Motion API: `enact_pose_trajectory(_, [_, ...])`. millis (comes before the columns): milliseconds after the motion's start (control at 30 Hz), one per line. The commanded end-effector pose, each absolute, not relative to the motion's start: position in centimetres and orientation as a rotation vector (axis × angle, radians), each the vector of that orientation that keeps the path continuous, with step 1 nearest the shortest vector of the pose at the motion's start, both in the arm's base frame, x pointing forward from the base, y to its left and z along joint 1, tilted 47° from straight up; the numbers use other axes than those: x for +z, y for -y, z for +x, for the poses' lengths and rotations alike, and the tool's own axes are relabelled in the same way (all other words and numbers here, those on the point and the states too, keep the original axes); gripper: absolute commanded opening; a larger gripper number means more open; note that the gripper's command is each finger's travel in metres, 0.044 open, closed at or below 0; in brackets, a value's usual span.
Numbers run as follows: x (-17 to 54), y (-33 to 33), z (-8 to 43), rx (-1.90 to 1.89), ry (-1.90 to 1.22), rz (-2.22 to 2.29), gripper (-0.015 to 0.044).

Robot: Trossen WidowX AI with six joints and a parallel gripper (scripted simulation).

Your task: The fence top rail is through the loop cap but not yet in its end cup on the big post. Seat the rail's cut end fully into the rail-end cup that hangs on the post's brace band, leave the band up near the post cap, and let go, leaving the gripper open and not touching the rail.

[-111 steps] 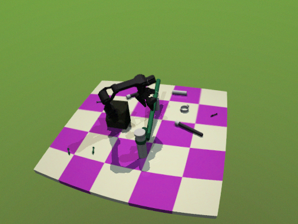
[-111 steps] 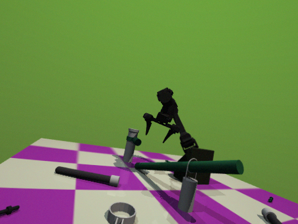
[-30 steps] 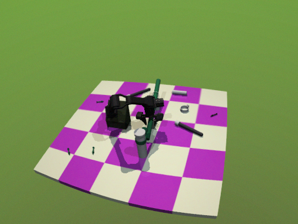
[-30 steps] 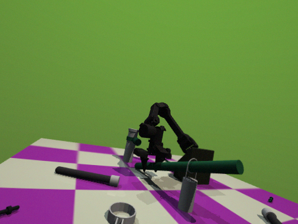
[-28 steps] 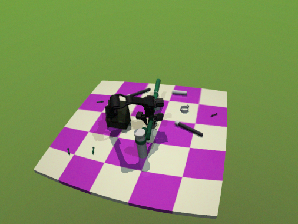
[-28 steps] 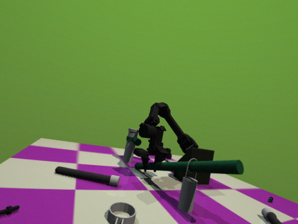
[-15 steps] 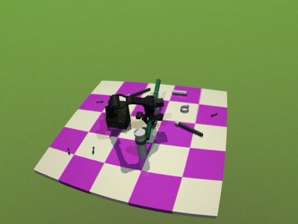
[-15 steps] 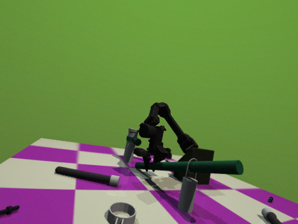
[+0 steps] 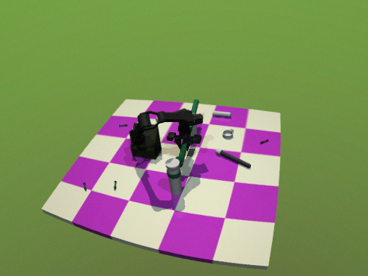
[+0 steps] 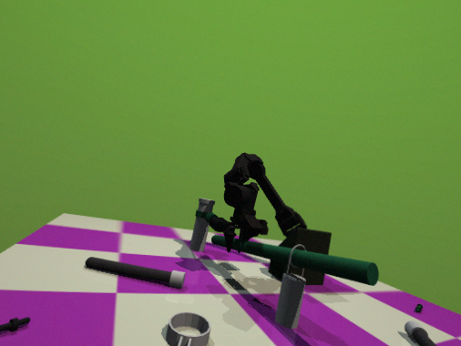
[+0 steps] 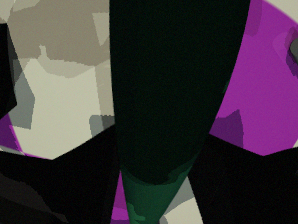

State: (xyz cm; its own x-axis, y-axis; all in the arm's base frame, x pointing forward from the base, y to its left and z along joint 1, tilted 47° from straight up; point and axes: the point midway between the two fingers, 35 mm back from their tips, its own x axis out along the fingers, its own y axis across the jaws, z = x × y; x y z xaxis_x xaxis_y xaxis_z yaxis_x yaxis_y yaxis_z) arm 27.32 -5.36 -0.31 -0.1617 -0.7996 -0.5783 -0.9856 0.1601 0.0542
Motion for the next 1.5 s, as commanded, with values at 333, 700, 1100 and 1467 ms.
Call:
enact_pose_trajectory(333, [3.1, 2.8, 28.2, 0.475, -2.093, -1.827, 0.0])
enact_pose_trajectory(700, [2.6, 3.0, 28.0, 0.493, -2.093, -1.805, 0.0])
enact_pose_trajectory(1100, [3.0, 2.8, 28.3, 0.493, -2.093, -1.805, 0.0])
enact_pose_trajectory(1467, [3.4, 2.7, 28.5, 0.494, -2.094, -1.805, 0.0])
